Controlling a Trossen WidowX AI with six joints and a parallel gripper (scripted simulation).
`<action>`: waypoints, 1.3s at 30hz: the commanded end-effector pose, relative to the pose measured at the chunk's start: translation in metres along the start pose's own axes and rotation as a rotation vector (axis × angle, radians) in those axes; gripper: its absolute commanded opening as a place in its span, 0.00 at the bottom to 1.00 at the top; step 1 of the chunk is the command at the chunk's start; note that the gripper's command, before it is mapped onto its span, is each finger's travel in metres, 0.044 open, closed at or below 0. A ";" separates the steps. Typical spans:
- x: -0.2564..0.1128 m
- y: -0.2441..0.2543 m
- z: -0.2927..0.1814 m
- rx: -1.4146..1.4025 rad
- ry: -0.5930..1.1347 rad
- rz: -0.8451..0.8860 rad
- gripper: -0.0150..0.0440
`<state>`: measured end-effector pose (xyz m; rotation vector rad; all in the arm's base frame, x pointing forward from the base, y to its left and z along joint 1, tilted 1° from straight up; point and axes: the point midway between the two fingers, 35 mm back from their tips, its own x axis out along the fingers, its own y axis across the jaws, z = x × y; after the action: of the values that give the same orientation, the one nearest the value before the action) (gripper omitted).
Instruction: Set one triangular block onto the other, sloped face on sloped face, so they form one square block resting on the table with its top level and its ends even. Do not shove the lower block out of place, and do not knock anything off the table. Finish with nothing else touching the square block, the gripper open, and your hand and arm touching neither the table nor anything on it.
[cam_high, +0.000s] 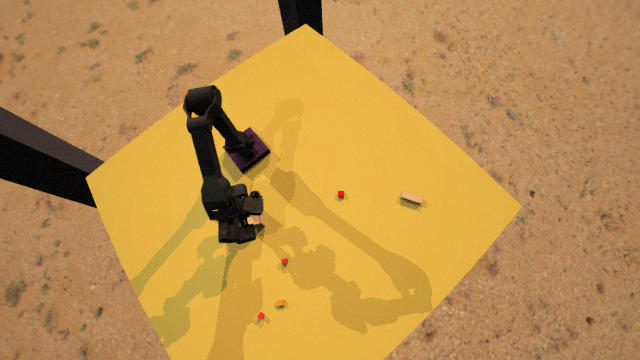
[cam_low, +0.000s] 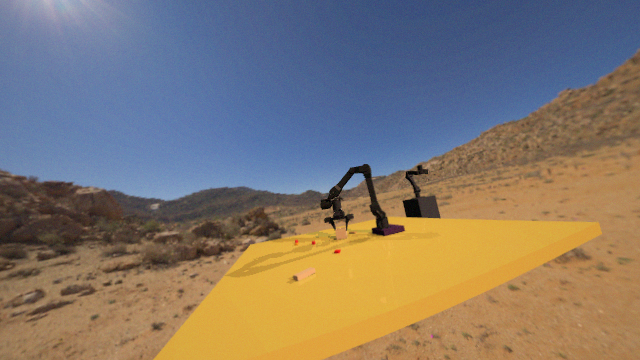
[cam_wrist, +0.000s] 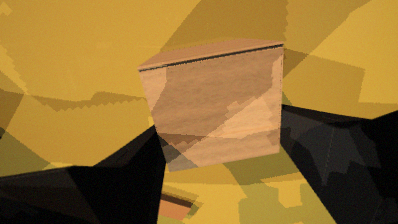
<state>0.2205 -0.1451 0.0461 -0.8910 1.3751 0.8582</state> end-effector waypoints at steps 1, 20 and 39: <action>0.000 0.000 0.000 0.004 -0.004 -0.001 0.25; 0.000 0.000 0.000 0.000 0.000 0.000 1.00; -0.110 0.000 0.000 0.000 0.000 0.000 1.00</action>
<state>0.2227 -0.1466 0.1476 -0.9029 1.3677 0.8444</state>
